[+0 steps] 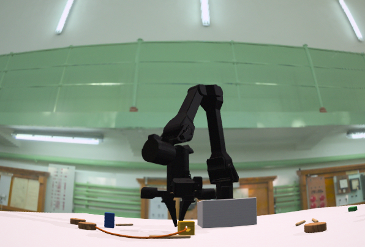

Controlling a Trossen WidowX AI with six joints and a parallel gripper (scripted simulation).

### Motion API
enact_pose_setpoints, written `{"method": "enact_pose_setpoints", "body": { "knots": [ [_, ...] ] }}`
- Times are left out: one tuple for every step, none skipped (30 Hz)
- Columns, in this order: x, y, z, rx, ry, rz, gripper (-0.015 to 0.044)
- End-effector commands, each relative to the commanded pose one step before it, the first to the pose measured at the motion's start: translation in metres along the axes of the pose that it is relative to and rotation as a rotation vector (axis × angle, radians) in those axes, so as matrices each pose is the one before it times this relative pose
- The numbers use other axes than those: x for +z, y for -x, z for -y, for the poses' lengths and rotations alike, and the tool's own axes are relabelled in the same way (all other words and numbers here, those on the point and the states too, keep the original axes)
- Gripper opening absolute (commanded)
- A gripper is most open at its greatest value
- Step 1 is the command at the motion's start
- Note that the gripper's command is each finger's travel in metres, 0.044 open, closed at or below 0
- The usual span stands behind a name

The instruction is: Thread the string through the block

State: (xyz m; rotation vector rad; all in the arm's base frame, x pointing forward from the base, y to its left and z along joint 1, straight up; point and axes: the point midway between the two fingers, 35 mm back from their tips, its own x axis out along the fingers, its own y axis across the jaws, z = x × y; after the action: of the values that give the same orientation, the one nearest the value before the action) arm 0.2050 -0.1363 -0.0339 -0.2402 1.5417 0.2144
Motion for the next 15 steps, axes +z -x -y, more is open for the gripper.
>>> {"method": "enact_pose_setpoints", "body": {
  "knots": [
    [-0.00701,0.00002,-0.00134,0.00010,0.0003,0.00206,0.0000],
    [-0.00123,-0.00001,-0.00002,-0.00002,-0.0001,-0.00017,0.0000],
    [-0.00124,-0.00001,-0.00004,-0.00002,-0.0005,0.00002,0.0000],
    [-0.00125,-0.00001,-0.00005,-0.00003,-0.0007,-0.00005,0.0000],
    [-0.00125,-0.00001,-0.00006,-0.00003,-0.0008,-0.00016,0.0000],
    [-0.00123,-0.00001,-0.00006,-0.00002,-0.0009,-0.00004,0.0000],
    [-0.00124,-0.00001,-0.00005,-0.00002,-0.0007,-0.00009,0.0000],
    [-0.00045,0.00000,0.00060,-0.00006,-0.0002,-0.00002,0.0000],
    [0.00482,0.00023,0.00093,0.00011,-0.0004,-0.00253,0.0000],
    [-0.00038,0.00053,0.00004,-0.00001,0.0000,-0.00003,0.0000],
    [-0.00053,0.00074,0.00005,-0.00001,0.0000,-0.00004,0.0000],
    [-0.00070,0.00097,0.00006,-0.00001,0.0000,-0.00005,0.0000],
    [0.00005,-0.00058,0.00001,-0.00005,0.0000,0.00015,0.0000],
    [0.00015,-0.00175,0.00003,-0.00013,-0.0001,0.00044,0.0000],
    [0.00024,-0.00290,0.00003,-0.00022,-0.0002,0.00073,0.0000]
  ]
}}
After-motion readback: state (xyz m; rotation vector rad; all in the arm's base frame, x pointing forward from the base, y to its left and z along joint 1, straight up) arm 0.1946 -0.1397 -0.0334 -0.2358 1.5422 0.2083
